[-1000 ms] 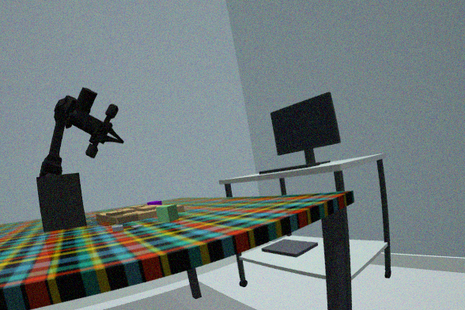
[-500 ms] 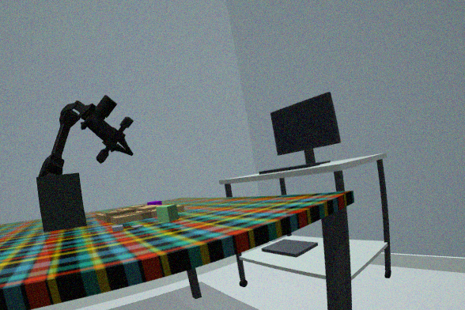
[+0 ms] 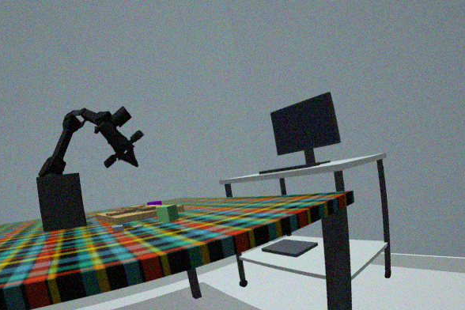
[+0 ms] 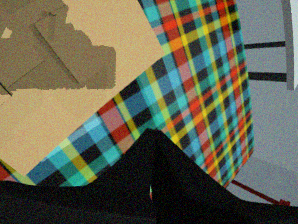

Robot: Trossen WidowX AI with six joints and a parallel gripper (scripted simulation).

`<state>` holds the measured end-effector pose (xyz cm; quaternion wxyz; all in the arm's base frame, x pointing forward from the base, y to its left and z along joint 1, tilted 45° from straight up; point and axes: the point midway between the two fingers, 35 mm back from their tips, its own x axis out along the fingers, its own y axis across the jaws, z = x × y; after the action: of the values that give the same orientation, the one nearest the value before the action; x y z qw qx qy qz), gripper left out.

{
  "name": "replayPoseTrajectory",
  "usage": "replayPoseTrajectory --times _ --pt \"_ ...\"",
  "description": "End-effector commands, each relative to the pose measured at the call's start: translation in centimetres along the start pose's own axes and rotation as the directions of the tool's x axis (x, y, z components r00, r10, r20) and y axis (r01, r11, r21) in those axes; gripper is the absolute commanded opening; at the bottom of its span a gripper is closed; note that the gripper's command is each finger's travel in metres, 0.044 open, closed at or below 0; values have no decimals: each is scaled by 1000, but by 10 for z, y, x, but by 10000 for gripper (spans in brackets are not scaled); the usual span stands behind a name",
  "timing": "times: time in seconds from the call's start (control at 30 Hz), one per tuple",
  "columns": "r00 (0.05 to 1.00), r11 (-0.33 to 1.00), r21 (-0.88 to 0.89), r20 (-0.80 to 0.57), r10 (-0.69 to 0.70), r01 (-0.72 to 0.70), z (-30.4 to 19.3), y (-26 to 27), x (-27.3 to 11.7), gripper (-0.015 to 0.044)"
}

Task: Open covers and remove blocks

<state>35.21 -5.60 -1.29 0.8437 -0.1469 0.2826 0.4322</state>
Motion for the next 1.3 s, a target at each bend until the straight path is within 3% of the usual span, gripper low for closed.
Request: replayPoseTrajectory --times 0.0,0.7,1.27 --pt "999 999 13 -10 39 -39 16 7 10 0" --pt "945 865 446 -112 307 -229 89 76 56 0" --pt "834 645 746 -243 496 -166 141 157 75 0"
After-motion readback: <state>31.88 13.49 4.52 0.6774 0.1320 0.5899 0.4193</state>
